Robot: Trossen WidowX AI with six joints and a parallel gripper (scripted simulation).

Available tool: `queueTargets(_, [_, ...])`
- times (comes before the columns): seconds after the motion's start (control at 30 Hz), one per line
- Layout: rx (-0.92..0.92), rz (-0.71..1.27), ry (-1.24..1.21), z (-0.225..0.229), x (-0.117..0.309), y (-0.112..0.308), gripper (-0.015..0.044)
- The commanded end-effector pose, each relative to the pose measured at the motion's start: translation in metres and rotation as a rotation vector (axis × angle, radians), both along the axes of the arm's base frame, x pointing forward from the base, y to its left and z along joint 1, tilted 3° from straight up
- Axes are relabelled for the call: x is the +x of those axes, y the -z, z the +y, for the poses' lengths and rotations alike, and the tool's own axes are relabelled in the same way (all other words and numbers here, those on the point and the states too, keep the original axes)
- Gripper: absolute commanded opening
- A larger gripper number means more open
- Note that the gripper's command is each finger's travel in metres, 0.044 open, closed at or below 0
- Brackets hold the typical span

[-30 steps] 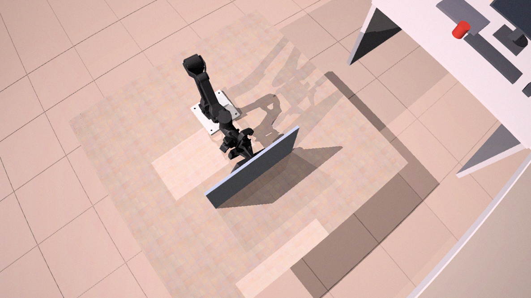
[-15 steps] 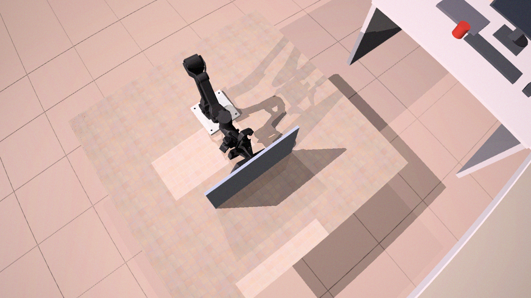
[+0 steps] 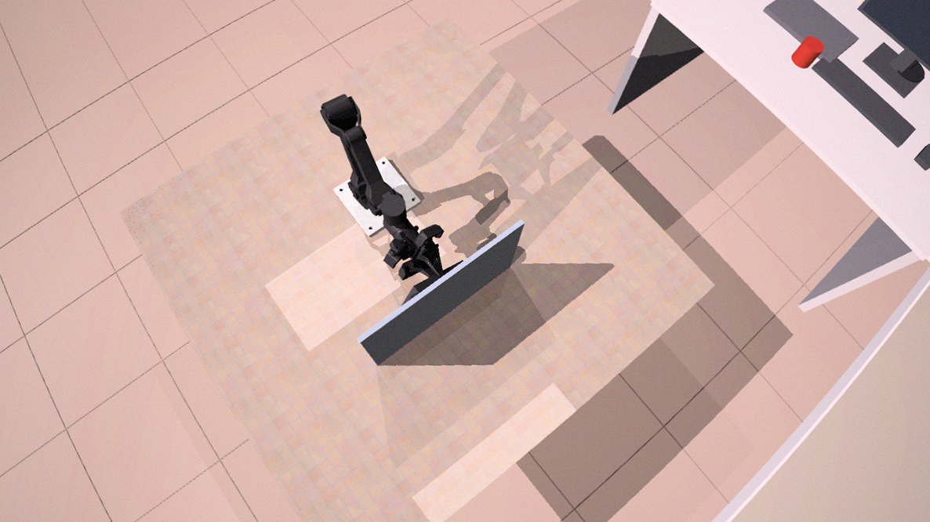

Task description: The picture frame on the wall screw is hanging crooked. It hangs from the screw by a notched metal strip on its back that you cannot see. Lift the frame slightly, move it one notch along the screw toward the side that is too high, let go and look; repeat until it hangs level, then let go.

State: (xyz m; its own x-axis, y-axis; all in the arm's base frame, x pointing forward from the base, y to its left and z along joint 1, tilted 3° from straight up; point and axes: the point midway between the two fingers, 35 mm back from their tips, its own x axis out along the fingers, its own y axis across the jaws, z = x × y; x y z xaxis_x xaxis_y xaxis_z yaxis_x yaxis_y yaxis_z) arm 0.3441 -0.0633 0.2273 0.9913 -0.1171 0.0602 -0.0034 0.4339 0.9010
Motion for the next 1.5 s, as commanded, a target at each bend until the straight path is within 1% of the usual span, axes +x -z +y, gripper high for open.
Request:
queueTargets(0.0, [-0.009,-0.022,-0.005,0.0005,-0.0002,-0.0081,0.0000])
queueTargets(1.47, [-0.009,-0.022,-0.005,-0.0042,-0.0007,-0.0073,0.0000])
